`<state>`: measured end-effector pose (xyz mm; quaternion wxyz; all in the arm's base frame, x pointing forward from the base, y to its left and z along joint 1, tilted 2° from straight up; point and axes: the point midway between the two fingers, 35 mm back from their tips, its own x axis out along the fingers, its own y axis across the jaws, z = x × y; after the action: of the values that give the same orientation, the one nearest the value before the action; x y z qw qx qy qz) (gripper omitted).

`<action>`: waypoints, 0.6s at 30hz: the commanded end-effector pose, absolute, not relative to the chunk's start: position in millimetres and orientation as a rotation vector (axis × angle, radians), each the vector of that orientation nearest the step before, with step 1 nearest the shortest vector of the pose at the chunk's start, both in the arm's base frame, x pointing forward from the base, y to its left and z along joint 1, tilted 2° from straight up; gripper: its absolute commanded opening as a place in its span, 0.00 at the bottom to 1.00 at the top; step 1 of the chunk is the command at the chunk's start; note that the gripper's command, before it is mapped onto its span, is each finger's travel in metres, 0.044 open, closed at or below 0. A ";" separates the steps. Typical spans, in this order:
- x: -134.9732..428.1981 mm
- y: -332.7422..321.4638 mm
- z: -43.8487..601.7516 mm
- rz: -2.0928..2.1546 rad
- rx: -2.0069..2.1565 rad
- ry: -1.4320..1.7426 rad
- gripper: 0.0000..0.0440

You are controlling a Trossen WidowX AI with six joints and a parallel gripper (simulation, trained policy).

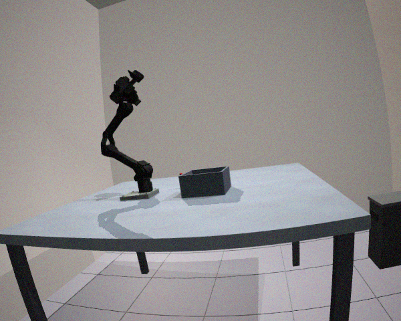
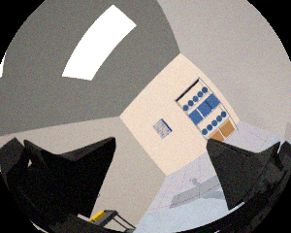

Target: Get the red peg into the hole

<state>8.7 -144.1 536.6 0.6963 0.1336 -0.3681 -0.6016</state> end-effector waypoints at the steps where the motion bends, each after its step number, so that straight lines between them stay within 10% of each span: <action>1: 44.2 -154.9 517.8 -1.322 0.278 -0.688 1.00; 18: 183.4 -158.4 413.8 -1.118 0.199 -0.110 1.00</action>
<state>164.5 -161.6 435.1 0.8284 0.0997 -0.0944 -0.5430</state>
